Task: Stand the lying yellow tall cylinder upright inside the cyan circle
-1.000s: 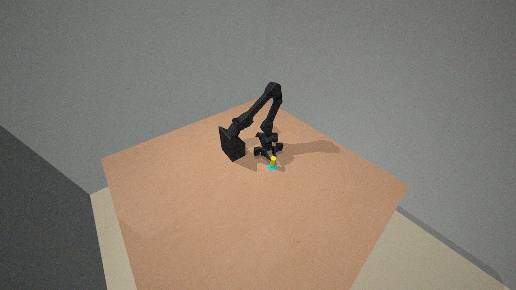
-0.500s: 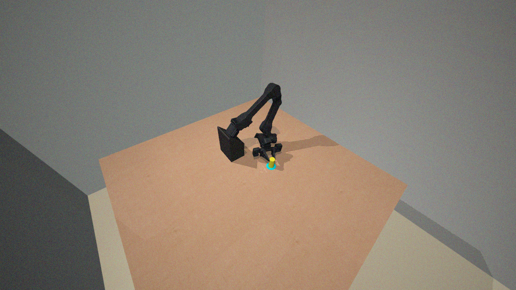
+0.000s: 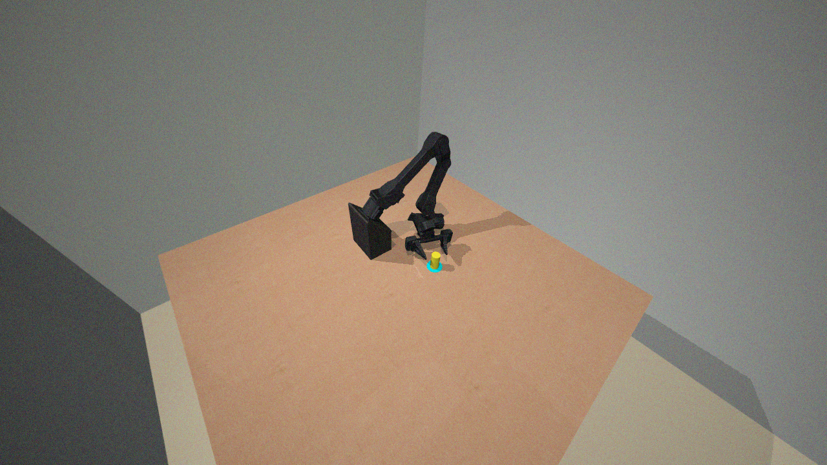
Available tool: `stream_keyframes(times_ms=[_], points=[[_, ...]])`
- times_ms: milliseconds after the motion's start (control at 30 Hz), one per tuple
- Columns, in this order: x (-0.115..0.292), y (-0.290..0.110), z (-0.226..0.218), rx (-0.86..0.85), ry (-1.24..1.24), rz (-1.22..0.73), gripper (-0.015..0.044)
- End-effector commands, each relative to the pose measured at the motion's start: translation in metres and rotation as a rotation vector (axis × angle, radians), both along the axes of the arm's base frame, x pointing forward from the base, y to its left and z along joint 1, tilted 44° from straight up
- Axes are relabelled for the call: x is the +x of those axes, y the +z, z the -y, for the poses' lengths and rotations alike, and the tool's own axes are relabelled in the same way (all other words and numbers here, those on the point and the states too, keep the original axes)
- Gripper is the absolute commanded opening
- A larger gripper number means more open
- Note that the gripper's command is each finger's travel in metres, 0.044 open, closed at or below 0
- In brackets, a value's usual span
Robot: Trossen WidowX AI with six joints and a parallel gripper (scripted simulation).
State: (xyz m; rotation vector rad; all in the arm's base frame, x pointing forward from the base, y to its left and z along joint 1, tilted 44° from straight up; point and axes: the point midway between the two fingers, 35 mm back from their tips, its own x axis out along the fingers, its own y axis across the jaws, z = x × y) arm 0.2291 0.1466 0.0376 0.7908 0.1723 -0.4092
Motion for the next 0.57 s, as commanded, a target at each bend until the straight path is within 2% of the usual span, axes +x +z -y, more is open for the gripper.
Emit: stream_keyframes(times_ms=[0, 533], points=[[0.0, 0.009, 0.006, -0.001, -0.001, 0.0, 0.04], [-0.006, 0.052, 0.045, 0.005, -0.004, 0.007, 0.04]])
